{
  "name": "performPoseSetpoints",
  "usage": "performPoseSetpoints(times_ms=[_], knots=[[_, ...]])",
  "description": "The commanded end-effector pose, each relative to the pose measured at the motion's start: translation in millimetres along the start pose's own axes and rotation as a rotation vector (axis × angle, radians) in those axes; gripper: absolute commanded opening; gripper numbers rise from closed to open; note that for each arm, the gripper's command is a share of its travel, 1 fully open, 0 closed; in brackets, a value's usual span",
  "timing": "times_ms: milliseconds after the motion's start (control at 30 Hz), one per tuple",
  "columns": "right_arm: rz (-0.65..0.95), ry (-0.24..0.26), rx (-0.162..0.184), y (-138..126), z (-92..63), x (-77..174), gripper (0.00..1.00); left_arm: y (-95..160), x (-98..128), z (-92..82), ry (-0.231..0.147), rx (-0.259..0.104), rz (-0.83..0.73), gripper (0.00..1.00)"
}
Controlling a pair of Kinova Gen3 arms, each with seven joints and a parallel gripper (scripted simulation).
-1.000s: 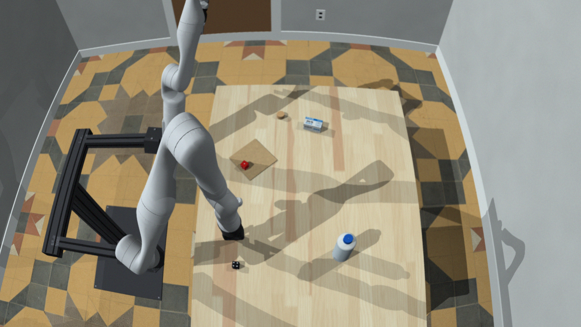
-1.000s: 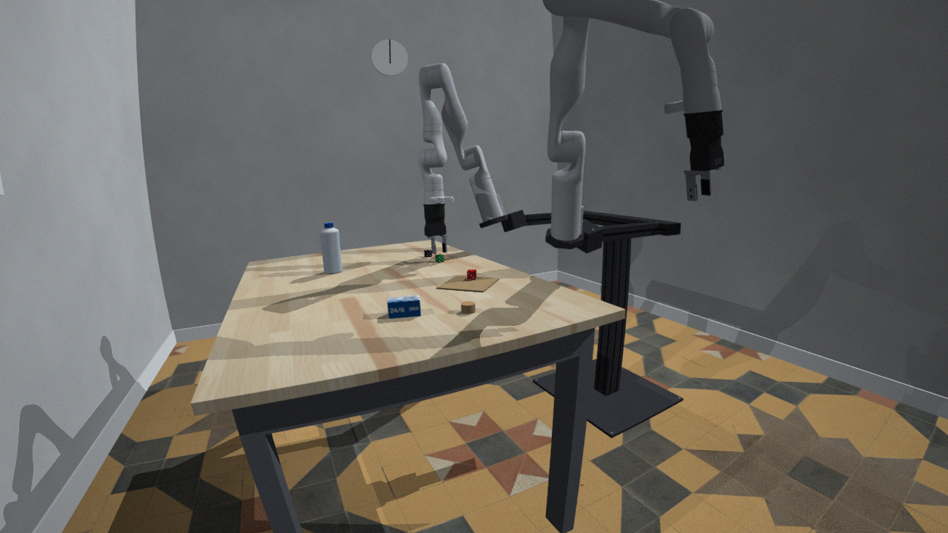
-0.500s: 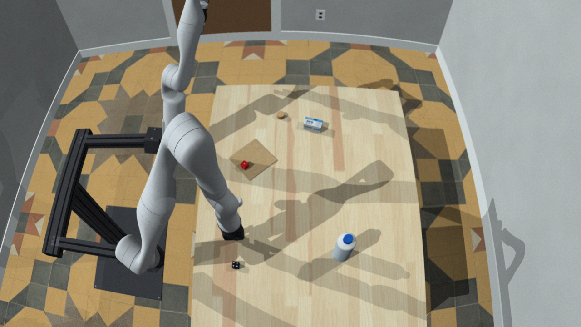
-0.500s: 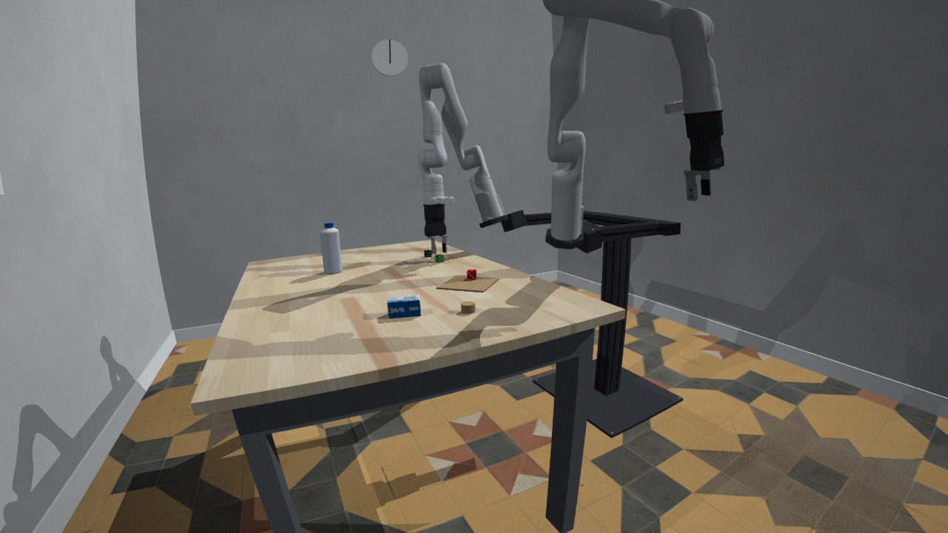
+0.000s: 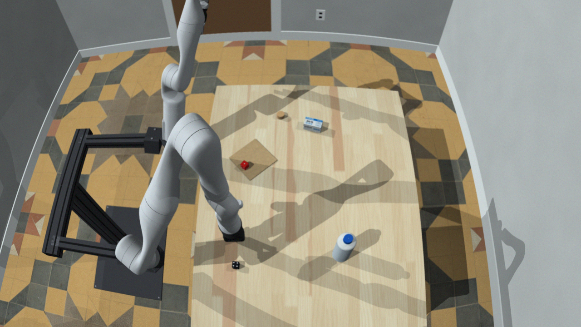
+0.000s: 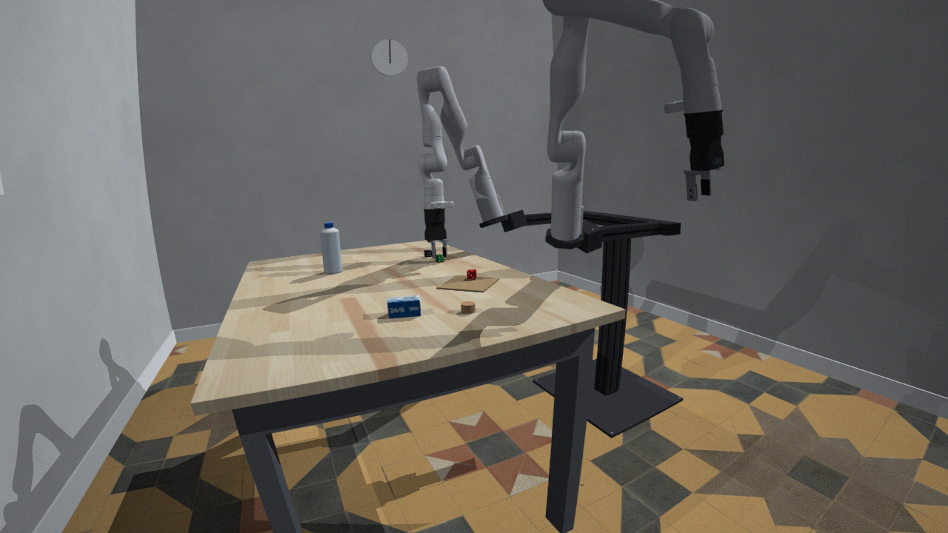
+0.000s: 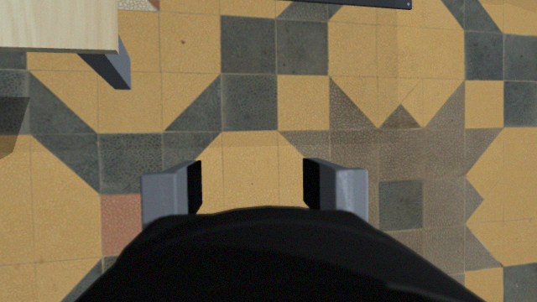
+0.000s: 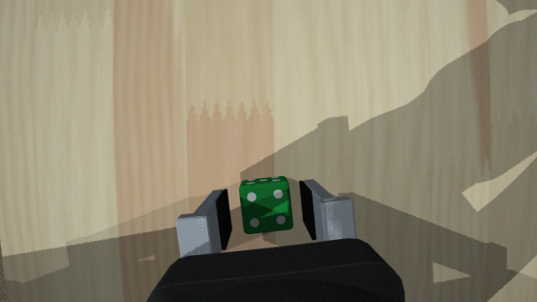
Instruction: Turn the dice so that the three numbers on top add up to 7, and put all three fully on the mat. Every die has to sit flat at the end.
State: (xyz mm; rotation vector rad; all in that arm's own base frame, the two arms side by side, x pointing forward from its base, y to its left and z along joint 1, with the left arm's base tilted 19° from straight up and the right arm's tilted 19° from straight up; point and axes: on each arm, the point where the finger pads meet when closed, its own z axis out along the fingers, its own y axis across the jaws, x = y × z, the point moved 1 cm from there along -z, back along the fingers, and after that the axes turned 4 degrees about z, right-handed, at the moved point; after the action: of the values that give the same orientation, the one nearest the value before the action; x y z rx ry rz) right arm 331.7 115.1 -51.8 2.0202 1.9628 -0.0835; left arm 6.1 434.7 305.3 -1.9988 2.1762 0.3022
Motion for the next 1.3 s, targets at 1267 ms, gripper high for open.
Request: performPoseSetpoints(times_ms=[1267], knots=[[0.000,0.001,-0.001,0.3,11.5,0.4,0.49,0.3,-0.4,-0.7,-0.002,0.000,0.000,1.00]])
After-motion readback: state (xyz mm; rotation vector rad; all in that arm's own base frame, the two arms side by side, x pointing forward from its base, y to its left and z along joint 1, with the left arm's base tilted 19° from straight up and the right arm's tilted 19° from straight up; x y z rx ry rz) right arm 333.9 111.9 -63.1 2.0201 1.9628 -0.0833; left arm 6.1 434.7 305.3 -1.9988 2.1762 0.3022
